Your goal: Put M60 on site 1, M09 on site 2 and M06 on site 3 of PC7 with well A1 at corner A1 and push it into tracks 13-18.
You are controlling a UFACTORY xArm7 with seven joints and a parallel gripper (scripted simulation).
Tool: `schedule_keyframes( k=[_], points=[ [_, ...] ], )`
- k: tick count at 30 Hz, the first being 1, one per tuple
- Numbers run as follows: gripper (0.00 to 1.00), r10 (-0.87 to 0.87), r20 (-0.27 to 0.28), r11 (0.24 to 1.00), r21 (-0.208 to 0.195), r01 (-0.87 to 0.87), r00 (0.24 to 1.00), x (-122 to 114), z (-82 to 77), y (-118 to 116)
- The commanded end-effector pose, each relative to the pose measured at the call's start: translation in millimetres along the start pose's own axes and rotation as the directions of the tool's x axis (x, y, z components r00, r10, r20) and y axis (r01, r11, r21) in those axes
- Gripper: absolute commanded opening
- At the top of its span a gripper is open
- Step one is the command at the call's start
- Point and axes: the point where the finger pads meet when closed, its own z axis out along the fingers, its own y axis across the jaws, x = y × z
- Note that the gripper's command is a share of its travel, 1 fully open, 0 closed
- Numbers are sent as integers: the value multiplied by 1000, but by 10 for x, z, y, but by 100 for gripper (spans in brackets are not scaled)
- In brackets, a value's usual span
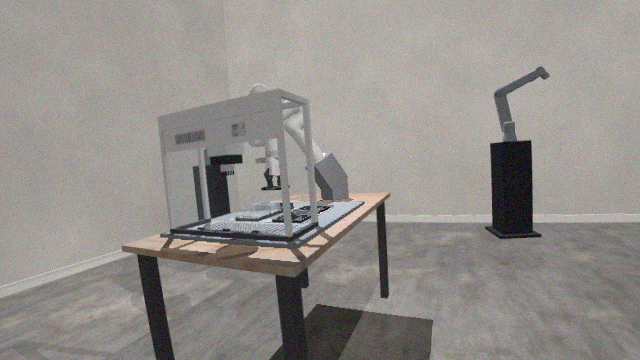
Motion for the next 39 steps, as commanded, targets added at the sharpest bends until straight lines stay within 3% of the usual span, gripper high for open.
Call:
schedule_keyframes(
  k=[1,39],
  points=[
    [0,0,1,1000,3,0,1000,-8,85,-9],
    [0,0,1,1000,2,0,1000,-8,652,-10]
  ],
)
